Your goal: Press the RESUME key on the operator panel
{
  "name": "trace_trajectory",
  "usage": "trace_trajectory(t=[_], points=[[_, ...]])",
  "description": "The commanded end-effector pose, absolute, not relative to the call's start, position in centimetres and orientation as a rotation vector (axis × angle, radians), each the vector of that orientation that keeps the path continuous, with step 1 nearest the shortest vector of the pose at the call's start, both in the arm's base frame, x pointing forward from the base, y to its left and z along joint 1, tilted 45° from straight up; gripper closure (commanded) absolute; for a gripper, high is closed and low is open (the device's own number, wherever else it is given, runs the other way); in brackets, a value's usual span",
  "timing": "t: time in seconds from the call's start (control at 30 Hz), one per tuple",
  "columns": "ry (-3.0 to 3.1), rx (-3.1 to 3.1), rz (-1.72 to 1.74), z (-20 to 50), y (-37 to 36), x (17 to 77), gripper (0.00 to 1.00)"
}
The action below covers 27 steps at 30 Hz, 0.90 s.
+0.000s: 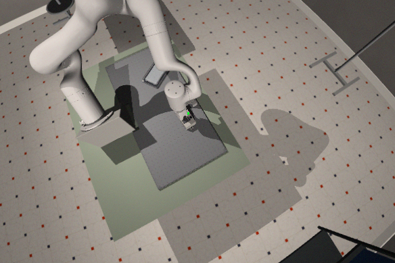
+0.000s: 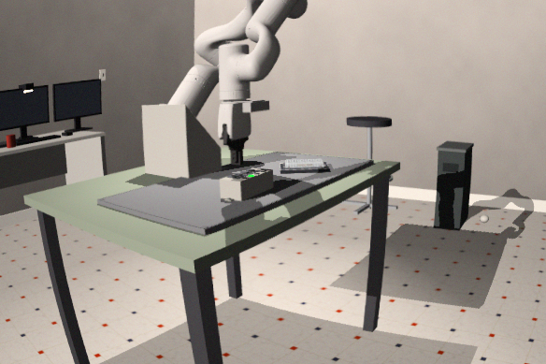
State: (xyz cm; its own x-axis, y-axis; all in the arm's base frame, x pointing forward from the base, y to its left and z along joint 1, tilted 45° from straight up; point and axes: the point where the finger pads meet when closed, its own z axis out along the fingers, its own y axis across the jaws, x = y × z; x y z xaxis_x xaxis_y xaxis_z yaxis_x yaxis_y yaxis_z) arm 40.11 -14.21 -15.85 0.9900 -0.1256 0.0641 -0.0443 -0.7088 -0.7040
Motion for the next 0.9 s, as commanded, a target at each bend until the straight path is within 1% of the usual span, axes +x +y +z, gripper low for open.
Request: trace_trajectory(t=[0.0,0.87], points=[[0.118,-2.359,-0.139,-15.3,-14.8,40.1,1.0],[0.118,-2.359,-0.139,-13.4,-16.7,39.7,1.0]])
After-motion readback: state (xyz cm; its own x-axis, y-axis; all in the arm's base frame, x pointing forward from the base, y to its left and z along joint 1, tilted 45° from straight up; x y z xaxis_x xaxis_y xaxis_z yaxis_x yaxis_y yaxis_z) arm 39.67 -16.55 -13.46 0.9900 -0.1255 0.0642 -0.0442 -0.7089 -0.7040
